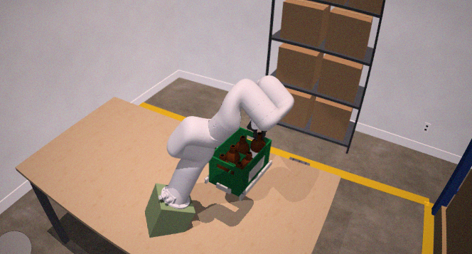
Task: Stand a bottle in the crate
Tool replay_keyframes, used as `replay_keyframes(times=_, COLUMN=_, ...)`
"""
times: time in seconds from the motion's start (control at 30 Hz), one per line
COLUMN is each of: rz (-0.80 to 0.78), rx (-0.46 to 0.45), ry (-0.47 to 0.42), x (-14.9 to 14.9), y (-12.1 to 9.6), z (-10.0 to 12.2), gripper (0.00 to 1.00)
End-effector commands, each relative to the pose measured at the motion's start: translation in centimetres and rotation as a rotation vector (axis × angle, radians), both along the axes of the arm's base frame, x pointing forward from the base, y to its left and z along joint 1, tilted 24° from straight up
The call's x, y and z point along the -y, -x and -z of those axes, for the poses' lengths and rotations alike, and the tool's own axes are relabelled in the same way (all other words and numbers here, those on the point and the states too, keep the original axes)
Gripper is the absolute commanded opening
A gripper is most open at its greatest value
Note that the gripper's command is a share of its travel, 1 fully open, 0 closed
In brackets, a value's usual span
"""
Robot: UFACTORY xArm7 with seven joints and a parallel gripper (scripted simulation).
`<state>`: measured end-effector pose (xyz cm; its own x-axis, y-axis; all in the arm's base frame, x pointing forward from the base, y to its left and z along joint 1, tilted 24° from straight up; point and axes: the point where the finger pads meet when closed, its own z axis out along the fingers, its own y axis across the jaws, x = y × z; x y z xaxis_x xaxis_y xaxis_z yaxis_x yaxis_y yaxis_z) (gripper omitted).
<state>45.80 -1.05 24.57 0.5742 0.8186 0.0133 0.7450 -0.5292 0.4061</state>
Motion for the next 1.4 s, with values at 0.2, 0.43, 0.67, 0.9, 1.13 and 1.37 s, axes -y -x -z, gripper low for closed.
replay_keyframes(times=0.2, rz=-0.001, rx=0.003, ry=-0.001, x=0.1, y=-0.3, z=0.4, gripper=0.00)
replay_keyframes(times=0.43, rz=-0.001, rx=0.003, ry=-0.001, x=0.2, y=-0.6, z=1.1, gripper=0.00)
replay_keyframes(times=0.67, rz=-0.001, rx=0.003, ry=-0.001, x=0.4, y=-0.9, z=1.9, gripper=0.00)
replay_keyframes(times=0.9, rz=-0.001, rx=0.003, ry=-0.001, x=0.6, y=-1.0, z=2.4, gripper=0.00)
replay_keyframes(times=1.13, rz=-0.001, rx=0.003, ry=-0.001, x=0.7, y=-1.3, z=3.0, gripper=0.00)
replay_keyframes(times=1.37, rz=-0.001, rx=0.003, ry=-0.001, x=0.7, y=-1.3, z=3.2, gripper=0.00)
